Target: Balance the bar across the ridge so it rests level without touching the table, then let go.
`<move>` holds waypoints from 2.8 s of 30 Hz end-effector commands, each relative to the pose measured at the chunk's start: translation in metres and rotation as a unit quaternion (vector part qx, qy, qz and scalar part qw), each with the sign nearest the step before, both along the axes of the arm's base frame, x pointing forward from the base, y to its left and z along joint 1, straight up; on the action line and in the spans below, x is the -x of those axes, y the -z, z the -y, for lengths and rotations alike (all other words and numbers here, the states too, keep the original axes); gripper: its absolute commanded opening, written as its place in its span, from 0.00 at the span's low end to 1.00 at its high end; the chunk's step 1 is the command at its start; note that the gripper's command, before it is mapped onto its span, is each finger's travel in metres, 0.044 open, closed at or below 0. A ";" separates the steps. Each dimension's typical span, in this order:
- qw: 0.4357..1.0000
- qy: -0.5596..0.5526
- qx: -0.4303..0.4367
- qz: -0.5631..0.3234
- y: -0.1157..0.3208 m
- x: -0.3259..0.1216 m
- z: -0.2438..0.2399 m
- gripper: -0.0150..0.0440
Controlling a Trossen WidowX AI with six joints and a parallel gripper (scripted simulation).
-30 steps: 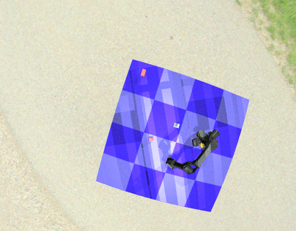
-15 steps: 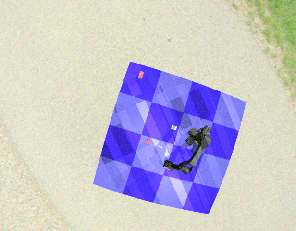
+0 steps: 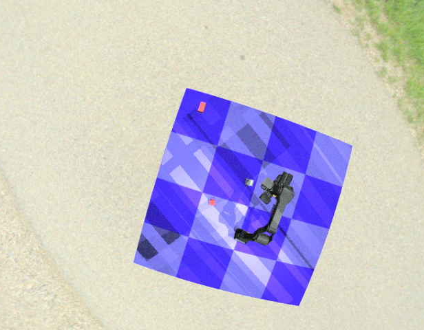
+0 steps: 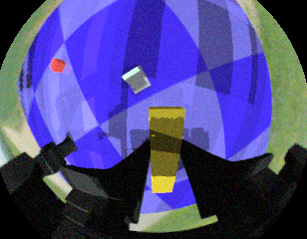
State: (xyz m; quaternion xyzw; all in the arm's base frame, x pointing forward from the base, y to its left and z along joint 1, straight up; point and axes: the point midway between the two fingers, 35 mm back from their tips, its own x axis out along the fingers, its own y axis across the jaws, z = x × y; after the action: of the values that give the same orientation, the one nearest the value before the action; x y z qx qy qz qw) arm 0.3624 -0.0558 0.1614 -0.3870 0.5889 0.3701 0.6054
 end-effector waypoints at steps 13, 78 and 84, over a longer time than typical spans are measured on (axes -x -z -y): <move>0.994 -0.112 0.000 0.003 -0.002 -0.008 -0.060 0.25; 0.972 -0.233 0.001 0.002 0.042 0.005 -0.131 0.25; 0.972 -0.233 0.001 0.002 0.043 0.005 -0.131 0.25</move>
State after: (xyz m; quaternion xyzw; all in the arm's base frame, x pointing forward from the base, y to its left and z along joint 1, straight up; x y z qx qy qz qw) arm 0.3575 0.0749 0.1187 -0.5140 0.4838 0.4983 0.5035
